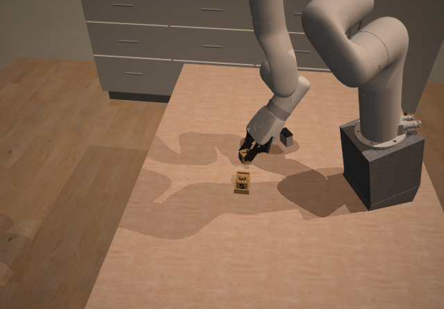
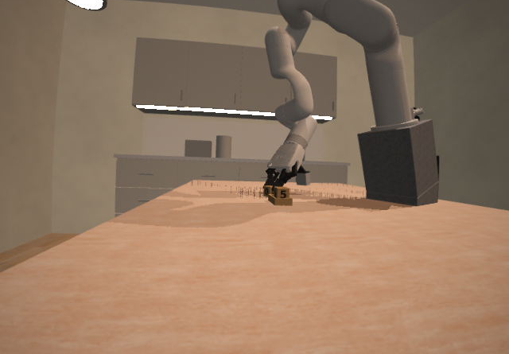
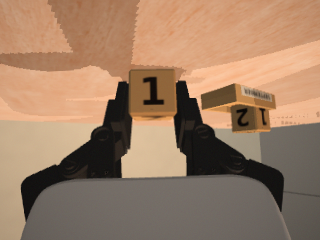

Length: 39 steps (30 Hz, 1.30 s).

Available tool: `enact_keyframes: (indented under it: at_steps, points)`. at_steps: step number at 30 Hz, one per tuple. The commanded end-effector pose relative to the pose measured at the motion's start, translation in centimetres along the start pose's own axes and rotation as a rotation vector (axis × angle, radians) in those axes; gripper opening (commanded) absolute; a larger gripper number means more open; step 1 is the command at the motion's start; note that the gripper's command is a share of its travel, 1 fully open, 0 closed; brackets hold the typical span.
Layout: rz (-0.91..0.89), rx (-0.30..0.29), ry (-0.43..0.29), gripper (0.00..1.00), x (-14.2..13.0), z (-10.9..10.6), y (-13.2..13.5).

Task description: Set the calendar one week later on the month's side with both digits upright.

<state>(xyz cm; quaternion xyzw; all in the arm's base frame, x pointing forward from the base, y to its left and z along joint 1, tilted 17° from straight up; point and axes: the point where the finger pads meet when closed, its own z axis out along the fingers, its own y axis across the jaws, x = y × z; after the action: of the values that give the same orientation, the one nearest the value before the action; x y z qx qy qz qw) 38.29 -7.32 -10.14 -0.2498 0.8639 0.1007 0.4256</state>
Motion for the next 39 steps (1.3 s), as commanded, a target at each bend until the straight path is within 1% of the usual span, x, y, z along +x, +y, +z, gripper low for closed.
enact_keyframes:
  at_steps: [1,22,23,25,26,28,29,33,34,36,37,39]
  points:
    - [-0.001,0.002,0.0,0.29,-0.03,-0.03,-0.09]
    - [-0.001,0.002,0.0,0.29,-0.03,-0.03,-0.09]
    - [-0.001,0.002,0.0,0.33,-0.03,-0.03,-0.09]
    - [-0.001,0.002,0.0,0.33,-0.03,-0.03,-0.09]
    - [-0.001,0.002,0.0,0.37,-0.03,-0.03,-0.09]
    - [-0.001,0.002,0.0,0.37,-0.03,-0.03,-0.09]
    - [-0.001,0.002,0.0,0.41,-0.03,-0.03,-0.09]
    - [-0.001,0.002,0.0,0.41,-0.03,-0.03,-0.09]
    - [-0.001,0.002,0.0,0.45,-0.03,-0.03,-0.09]
    - [-0.001,0.002,0.0,0.45,-0.03,-0.03,-0.09]
    - [-0.001,0.002,0.0,0.49,-0.03,-0.03,-0.09]
    - [-0.001,0.002,0.0,0.49,-0.03,-0.03,-0.09]
